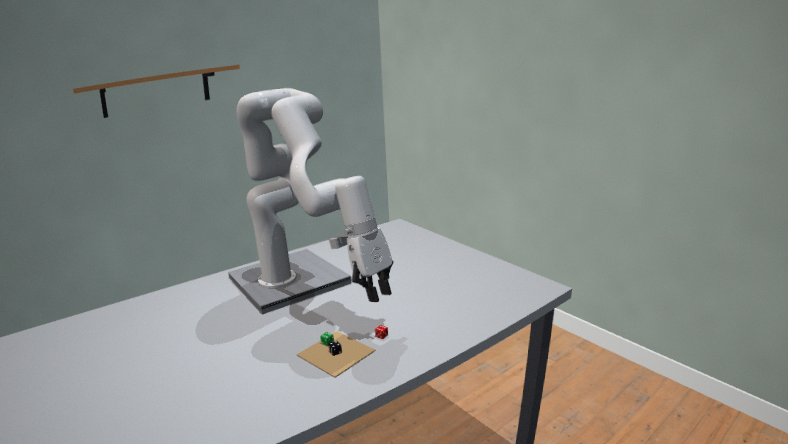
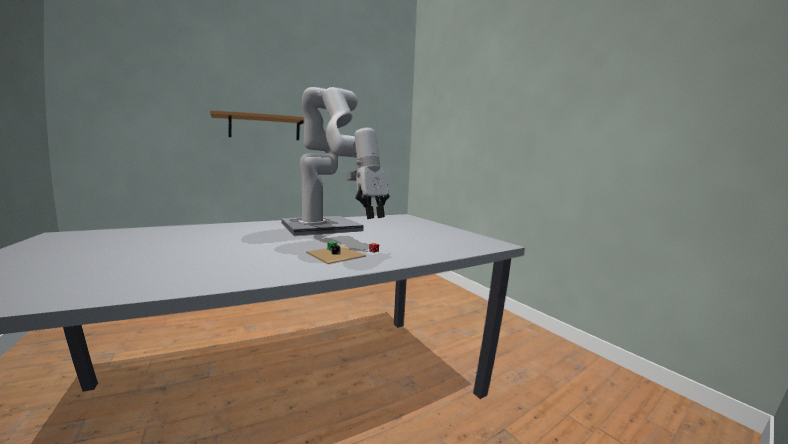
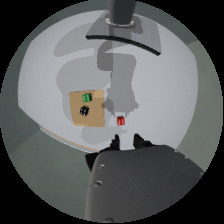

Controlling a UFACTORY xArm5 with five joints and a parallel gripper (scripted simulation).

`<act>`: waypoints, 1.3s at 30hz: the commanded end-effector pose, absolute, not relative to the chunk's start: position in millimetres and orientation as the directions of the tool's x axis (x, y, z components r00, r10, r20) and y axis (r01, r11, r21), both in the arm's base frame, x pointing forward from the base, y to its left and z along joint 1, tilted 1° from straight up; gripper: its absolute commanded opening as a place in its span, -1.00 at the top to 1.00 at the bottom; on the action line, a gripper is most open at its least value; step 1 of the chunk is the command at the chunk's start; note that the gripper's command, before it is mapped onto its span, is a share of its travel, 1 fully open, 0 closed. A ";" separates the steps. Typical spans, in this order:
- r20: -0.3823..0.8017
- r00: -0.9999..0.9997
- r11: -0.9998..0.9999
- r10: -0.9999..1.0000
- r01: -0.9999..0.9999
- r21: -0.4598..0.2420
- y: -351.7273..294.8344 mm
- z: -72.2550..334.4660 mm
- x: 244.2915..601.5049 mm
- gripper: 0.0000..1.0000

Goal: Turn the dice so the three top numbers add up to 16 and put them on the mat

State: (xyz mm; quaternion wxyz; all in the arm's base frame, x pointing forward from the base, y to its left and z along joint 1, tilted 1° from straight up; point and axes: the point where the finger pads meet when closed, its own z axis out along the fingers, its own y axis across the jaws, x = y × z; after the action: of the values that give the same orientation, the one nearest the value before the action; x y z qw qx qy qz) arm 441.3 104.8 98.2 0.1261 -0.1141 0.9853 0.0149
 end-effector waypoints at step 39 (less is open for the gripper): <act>0.022 -0.997 0.997 -0.075 -0.075 -0.003 108.1 102.4 455.8 -1.00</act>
State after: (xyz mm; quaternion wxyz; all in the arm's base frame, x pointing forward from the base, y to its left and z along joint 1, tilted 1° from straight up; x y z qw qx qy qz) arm 454.9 107.9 101.7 -0.0128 -0.0709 0.9974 -0.0021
